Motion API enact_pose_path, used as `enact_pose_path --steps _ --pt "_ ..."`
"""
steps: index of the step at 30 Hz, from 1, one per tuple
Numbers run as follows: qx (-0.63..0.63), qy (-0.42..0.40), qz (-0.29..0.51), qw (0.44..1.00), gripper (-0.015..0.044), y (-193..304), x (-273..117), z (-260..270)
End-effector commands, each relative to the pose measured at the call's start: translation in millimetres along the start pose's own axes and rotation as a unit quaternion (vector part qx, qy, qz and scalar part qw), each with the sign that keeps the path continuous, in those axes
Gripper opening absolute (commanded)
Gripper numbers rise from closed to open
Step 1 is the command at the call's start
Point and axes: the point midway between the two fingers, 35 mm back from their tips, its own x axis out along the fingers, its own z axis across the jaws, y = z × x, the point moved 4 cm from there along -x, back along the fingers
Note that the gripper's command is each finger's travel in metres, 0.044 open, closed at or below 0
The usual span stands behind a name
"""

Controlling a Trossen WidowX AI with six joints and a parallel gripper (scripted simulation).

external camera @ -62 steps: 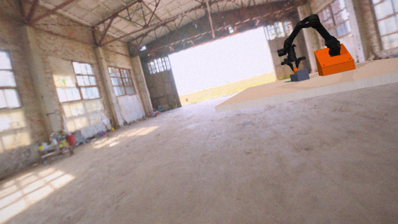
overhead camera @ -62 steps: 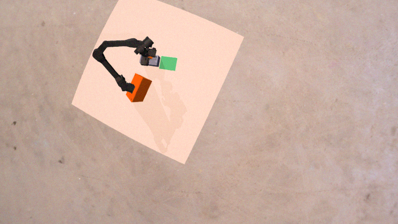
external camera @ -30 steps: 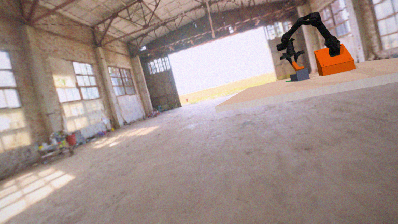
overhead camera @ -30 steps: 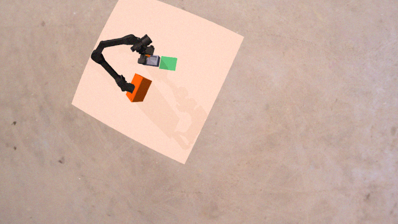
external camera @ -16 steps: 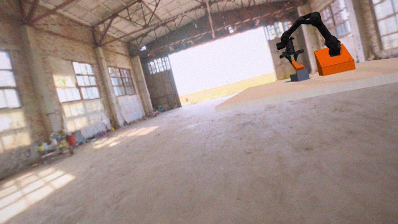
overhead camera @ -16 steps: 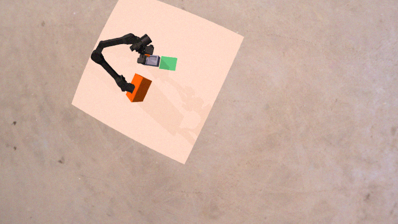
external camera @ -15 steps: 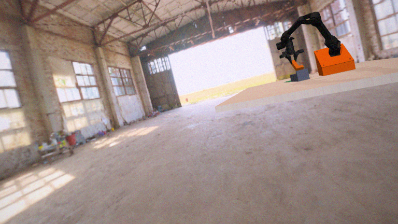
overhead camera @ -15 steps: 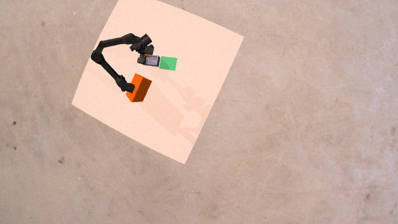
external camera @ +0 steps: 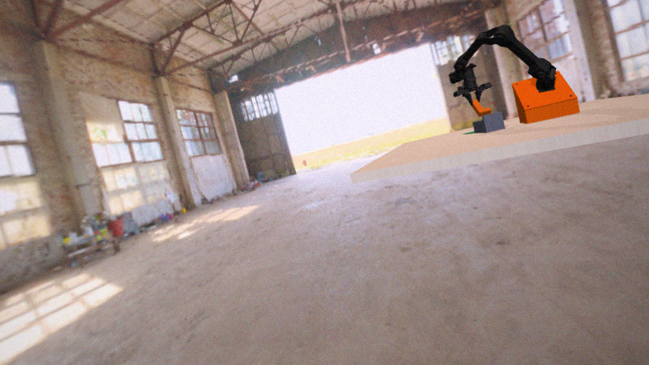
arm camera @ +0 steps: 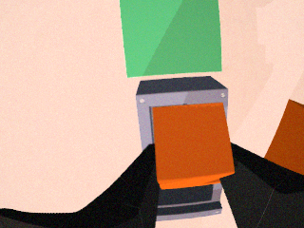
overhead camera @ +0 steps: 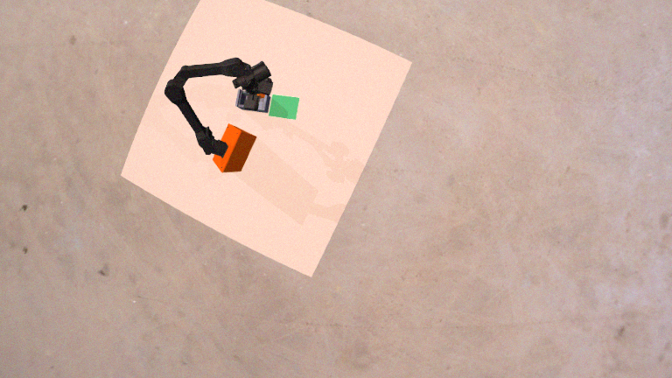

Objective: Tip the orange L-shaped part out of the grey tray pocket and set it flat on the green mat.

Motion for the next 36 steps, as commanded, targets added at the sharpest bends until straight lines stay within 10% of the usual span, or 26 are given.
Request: enact_pose_path --steps 1,36 --pt "-0.002 0.001 -0.001 1.000 0.0000 -18.5 0.5 -1.8" --pt "-0.003 0.001 -0.003 1.000 0.0000 -107.2 15.7 -10.8"
